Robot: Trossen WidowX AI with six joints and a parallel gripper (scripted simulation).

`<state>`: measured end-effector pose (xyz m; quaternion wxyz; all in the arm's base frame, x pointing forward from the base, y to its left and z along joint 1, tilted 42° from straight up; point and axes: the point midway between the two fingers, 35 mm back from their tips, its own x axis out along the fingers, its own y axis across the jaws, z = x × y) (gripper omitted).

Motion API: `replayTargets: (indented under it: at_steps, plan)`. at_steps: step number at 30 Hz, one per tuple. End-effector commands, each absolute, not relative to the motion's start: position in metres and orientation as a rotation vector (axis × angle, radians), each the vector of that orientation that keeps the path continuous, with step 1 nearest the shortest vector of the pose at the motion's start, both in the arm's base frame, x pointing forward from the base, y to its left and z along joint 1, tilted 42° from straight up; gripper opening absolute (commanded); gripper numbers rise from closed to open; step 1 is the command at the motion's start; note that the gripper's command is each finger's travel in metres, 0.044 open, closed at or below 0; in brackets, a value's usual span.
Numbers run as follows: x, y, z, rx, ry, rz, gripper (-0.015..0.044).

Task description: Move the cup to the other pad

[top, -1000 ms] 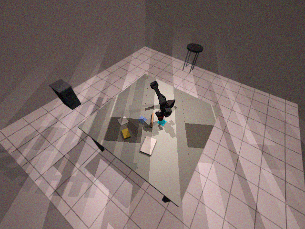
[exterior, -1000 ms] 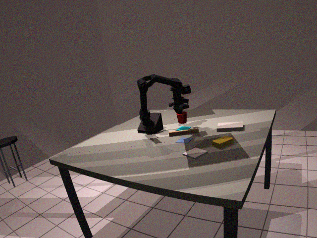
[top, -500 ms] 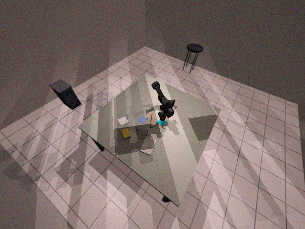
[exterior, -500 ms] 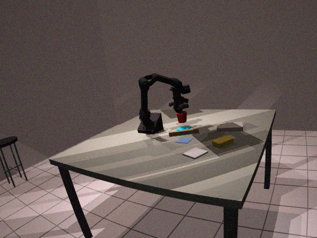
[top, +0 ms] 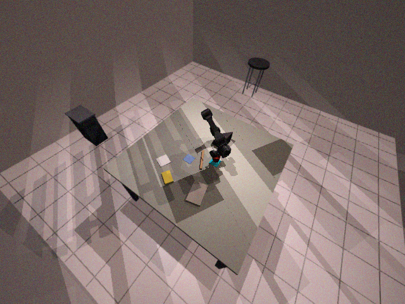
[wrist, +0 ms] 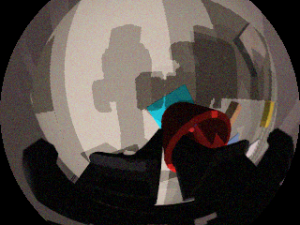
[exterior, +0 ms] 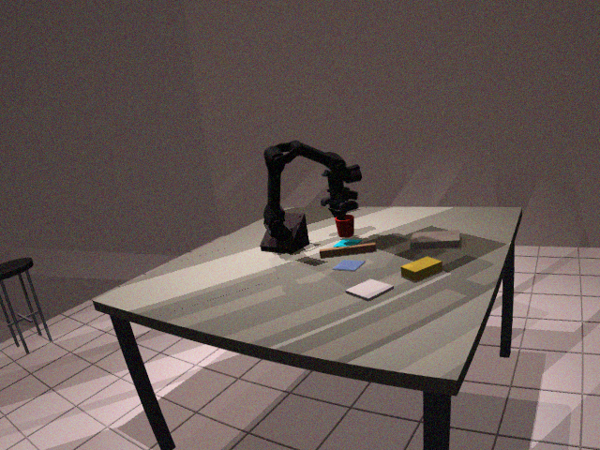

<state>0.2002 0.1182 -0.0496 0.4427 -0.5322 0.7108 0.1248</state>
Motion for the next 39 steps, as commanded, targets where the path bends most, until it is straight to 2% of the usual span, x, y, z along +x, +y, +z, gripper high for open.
replayTargets:
  at_steps: [1,30,35,39]
  plan:
    - [0.199,0.114,-0.054,-1.33,1.763,0.311,0.0]
    - [0.198,0.102,-0.069,-1.321,1.764,0.308,0.0]
    - [0.198,0.102,-0.069,-1.321,1.764,0.308,0.0128]
    - [0.198,0.102,-0.069,-1.321,1.764,0.308,0.0128]
